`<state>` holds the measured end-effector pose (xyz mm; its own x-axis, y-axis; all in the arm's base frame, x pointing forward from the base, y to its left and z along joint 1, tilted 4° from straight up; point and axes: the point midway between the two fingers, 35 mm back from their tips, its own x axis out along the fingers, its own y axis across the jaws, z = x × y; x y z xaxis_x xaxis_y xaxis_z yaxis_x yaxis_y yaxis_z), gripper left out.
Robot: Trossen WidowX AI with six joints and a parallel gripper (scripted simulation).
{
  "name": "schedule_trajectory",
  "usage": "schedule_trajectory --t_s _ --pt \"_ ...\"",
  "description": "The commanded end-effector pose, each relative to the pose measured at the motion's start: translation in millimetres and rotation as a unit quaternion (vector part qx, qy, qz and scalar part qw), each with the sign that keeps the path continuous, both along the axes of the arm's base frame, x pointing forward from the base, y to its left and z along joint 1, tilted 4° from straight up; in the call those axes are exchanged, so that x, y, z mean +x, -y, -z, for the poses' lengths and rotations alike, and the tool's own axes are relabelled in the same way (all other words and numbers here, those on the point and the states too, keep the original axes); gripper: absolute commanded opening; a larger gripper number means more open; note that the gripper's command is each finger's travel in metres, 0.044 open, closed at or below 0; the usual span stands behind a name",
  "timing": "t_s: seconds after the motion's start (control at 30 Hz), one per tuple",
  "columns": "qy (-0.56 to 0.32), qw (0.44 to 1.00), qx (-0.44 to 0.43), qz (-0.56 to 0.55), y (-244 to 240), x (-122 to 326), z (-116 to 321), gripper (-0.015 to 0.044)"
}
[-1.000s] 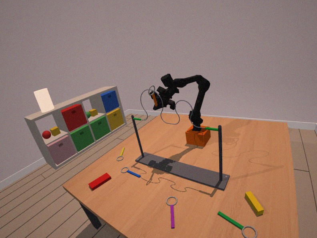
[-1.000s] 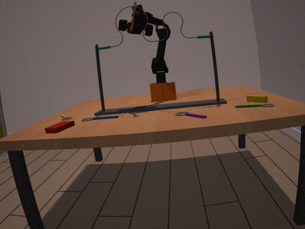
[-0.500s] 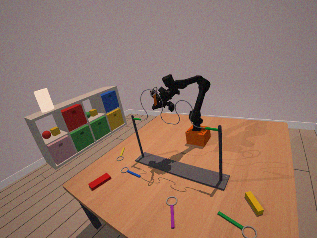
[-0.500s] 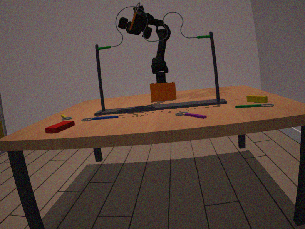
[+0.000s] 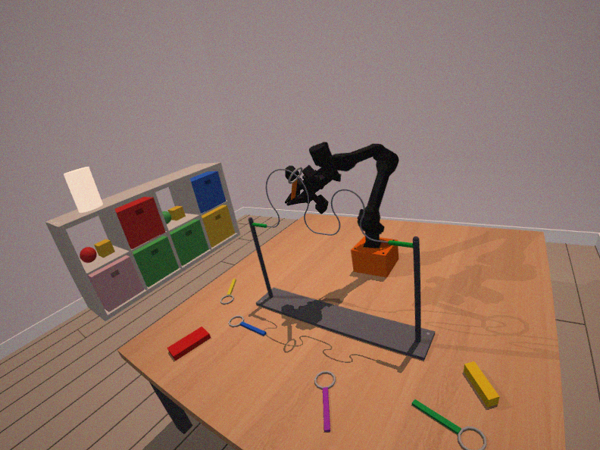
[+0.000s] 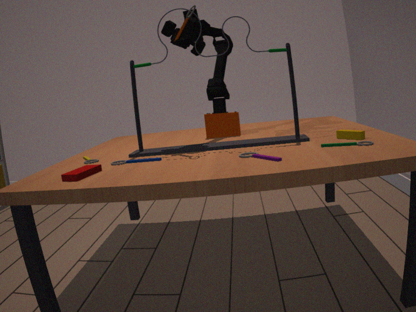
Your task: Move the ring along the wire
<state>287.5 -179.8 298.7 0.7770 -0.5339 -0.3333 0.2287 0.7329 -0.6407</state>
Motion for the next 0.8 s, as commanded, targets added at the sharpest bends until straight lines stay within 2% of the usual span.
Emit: schedule_trajectory --t_s 0.0,0.77 --pt "-0.004 1.0 -0.029 0.0 2.1 -0.5 -2.1 -0.015" --pt "-0.03 0.985 -0.169 -0.008 10.0 -1.7 -10.4 -0.015"
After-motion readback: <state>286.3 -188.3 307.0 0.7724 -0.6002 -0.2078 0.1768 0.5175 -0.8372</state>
